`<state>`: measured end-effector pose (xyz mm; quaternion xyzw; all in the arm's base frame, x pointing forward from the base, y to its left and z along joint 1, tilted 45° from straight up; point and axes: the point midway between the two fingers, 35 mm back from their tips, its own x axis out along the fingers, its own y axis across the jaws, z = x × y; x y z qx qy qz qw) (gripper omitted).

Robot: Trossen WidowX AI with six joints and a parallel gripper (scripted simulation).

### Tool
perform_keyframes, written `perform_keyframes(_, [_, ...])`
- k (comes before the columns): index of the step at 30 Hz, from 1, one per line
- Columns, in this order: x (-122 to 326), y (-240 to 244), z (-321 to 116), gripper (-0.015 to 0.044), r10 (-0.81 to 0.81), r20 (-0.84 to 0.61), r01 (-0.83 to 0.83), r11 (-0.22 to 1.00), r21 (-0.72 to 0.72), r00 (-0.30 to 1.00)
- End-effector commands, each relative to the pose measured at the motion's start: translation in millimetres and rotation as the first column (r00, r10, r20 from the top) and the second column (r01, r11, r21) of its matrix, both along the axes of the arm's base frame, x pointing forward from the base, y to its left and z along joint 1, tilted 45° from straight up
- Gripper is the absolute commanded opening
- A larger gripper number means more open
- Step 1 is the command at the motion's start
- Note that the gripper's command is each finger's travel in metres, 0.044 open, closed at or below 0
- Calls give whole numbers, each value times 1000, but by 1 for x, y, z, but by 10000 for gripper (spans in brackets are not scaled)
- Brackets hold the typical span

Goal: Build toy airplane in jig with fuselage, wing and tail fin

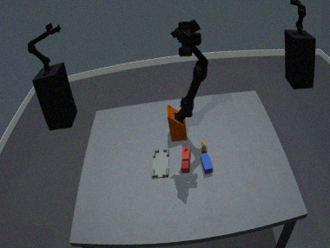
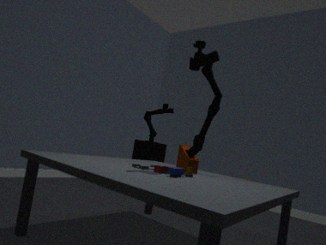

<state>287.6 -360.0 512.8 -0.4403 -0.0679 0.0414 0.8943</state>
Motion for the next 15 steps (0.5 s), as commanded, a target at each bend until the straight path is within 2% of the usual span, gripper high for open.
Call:
perform_keyframes(1, [0,0,0,426,0,0,0,1000,0,1000])
perform_keyframes(3, [5,0,-5,440,1,-6,-1,999,35,1000])
perform_keyframes(8, [45,5,-44,440,12,-67,7,959,283,998])
perform_keyframes(15, [97,30,-135,440,98,-240,61,815,576,966])
